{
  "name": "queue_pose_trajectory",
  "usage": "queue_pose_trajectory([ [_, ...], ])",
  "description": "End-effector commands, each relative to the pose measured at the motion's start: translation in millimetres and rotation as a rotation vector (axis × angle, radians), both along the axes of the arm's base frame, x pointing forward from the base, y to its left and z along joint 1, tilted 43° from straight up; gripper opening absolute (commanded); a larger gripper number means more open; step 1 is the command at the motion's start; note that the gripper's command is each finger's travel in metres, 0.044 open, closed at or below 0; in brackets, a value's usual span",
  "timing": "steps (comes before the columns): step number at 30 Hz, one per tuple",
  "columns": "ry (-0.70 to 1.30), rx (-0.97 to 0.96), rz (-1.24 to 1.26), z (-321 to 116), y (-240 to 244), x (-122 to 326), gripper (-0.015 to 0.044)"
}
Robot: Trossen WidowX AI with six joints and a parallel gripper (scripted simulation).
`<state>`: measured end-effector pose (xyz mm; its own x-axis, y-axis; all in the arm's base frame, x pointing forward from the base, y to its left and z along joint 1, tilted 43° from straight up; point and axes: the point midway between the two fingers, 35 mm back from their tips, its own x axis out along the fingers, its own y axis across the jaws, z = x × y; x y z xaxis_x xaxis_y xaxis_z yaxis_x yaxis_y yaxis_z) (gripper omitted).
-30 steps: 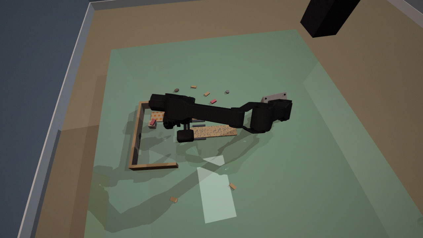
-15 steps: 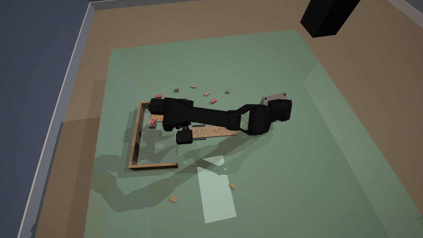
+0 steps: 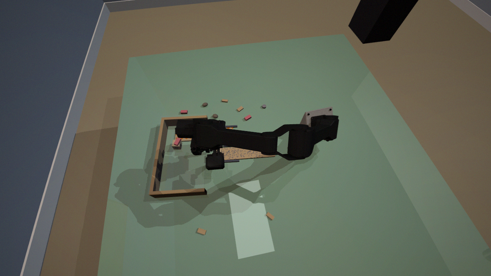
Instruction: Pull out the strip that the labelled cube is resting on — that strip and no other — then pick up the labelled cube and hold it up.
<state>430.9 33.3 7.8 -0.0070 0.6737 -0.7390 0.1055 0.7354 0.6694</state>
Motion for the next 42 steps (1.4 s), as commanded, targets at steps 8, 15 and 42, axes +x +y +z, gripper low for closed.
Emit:
queue_pose_trajectory([
  [8,0.007,0.005,0.001,-9,11,-2,0.025],
  [15,0.002,0.001,0.002,-8,8,-2,0.0138],
  [42,0.011,0.003,0.001,20,-25,-61,0.0],
])
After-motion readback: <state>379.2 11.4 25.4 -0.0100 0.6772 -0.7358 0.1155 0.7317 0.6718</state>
